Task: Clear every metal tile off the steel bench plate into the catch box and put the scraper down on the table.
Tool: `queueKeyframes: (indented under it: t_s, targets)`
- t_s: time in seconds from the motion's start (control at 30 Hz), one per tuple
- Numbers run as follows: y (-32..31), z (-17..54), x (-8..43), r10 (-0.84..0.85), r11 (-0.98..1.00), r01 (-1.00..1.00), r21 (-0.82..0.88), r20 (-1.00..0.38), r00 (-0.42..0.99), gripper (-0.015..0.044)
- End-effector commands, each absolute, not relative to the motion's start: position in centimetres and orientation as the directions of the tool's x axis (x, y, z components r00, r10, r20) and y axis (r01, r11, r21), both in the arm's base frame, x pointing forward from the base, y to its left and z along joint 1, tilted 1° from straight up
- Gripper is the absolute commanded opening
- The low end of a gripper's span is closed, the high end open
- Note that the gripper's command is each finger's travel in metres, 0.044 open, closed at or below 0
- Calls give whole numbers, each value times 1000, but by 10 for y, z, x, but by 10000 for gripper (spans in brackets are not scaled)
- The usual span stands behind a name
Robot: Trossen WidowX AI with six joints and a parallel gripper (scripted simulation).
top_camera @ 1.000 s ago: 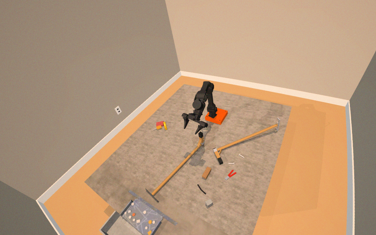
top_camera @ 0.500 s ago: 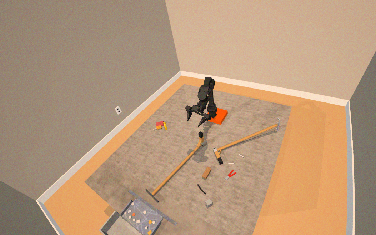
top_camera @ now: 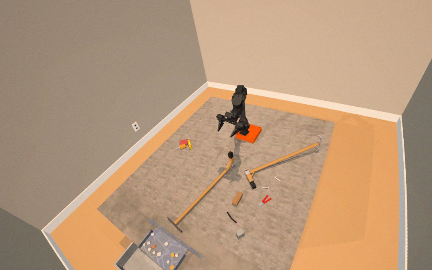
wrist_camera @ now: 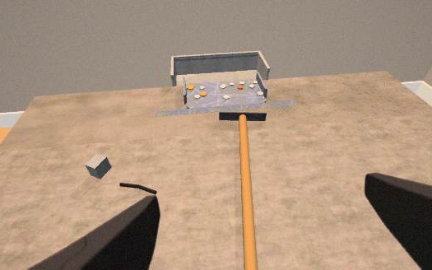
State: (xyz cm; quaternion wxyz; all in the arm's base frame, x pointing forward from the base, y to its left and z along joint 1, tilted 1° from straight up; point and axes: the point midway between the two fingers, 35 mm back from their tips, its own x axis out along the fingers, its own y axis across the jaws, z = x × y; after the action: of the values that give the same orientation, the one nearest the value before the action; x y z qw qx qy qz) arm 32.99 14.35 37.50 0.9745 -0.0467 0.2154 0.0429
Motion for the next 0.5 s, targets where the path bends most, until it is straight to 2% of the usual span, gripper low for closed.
queueKeyframes:
  t_s: [0.0, 0.47]
  targets:
    - [140, 376, 317, 64, 992, -103, -76, -402, 913, 440]
    - [125, 388, 280, 78, 994, -99, -53, -315, 946, 440]
